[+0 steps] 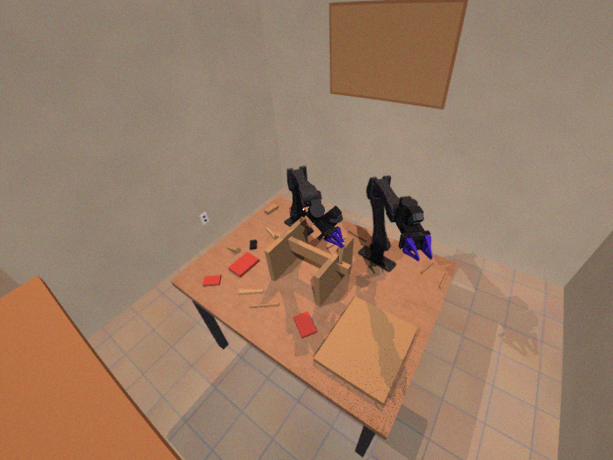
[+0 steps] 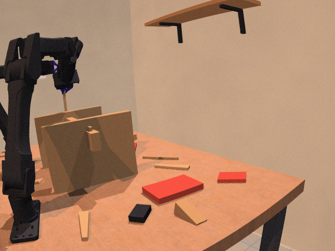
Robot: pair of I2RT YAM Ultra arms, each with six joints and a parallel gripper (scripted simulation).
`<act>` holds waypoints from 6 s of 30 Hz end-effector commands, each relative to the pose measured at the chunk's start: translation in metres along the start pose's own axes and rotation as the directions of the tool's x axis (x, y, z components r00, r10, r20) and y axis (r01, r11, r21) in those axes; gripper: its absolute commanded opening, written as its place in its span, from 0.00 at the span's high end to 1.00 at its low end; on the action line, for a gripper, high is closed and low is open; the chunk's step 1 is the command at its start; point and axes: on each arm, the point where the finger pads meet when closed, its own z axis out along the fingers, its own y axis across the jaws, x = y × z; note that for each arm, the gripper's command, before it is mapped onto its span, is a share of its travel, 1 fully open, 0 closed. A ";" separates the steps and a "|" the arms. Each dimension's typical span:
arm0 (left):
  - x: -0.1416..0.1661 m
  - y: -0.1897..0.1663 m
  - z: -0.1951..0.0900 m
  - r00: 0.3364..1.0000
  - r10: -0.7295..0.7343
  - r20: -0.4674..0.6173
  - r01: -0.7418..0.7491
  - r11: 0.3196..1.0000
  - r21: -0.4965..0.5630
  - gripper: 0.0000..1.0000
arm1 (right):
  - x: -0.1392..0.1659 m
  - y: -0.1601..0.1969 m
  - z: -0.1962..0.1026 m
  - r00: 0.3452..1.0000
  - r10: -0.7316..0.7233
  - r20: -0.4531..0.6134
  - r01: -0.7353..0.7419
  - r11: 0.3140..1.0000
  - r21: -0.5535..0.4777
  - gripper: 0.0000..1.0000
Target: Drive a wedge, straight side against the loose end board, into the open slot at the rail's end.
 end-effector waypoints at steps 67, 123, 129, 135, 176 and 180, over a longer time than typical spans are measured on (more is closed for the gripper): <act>-0.009 -0.002 0.001 1.000 -0.007 0.008 0.006 1.000 0.006 0.57 | -0.007 0.004 -0.005 0.998 -0.033 0.058 0.032 0.999 0.016 0.99; -0.009 -0.002 0.001 1.000 -0.007 0.008 0.006 1.000 0.006 0.57 | 0.014 0.004 0.013 0.998 -0.033 0.054 0.032 0.999 0.009 0.80; -0.009 -0.002 0.001 1.000 -0.007 0.008 0.006 1.000 0.006 0.57 | 0.022 0.002 0.003 0.999 -0.019 0.034 0.019 1.000 0.006 0.80; -0.009 -0.002 0.001 1.000 -0.007 0.008 0.006 1.000 0.006 0.57 | -0.002 0.007 -0.001 0.995 -0.054 0.079 0.053 0.998 0.015 0.80; -0.009 -0.002 0.001 1.000 -0.007 0.008 0.006 1.000 0.006 0.57 | -0.001 0.002 -0.079 0.994 -0.067 0.087 0.064 0.997 0.038 0.80; -0.009 -0.002 0.001 1.000 -0.007 0.008 0.006 1.000 0.006 0.57 | -0.001 0.002 -0.079 0.994 -0.067 0.087 0.064 0.997 0.038 0.80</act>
